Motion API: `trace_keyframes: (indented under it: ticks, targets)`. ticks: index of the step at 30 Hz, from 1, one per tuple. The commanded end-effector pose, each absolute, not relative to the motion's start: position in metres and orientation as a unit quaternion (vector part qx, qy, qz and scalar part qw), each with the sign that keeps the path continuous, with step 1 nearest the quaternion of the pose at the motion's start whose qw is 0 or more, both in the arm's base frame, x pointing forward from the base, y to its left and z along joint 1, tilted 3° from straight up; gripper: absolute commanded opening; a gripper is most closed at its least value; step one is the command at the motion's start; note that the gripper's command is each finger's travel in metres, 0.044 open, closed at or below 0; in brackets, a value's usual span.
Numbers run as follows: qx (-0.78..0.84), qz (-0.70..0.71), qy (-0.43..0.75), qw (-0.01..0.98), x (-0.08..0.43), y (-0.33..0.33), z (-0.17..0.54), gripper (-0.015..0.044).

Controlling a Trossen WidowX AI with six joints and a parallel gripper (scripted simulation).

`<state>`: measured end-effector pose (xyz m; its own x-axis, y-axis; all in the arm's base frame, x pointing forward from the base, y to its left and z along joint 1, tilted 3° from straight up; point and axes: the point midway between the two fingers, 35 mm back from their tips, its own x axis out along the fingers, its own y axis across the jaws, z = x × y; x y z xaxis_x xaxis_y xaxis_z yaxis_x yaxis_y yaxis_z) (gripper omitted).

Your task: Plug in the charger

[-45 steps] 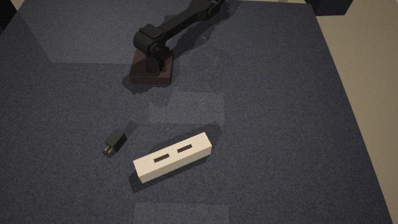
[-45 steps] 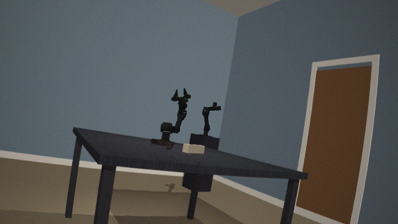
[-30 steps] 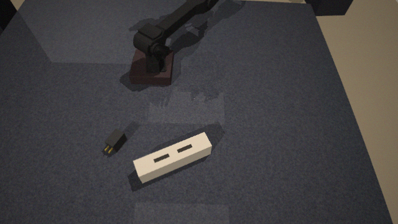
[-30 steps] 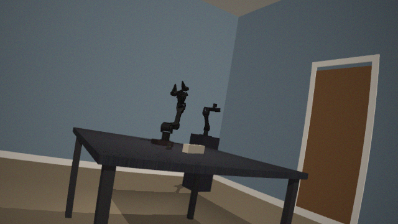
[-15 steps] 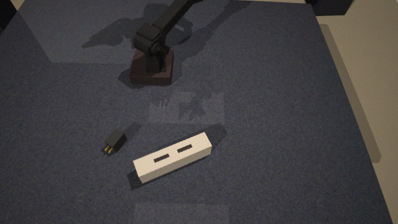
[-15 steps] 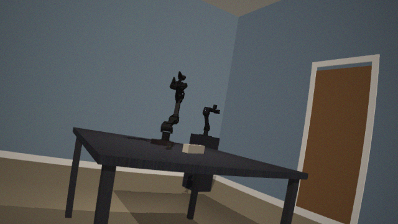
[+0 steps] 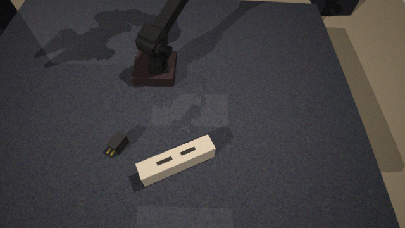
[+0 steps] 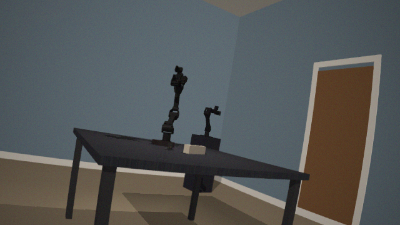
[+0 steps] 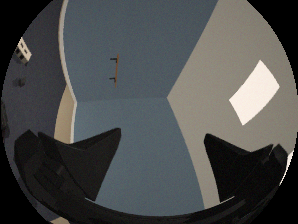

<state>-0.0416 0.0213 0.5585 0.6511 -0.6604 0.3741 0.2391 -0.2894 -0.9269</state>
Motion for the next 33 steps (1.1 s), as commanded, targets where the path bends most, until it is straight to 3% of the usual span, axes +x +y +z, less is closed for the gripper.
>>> trace_keyframes:
  ticks: [1,33]
  targets:
    - [-0.674,-0.355,0.165,0.626,-0.008,-0.007,0.554,0.0440]
    - [-0.412,-0.214,0.286,0.838,0.159,-0.123,0.462,0.0440]
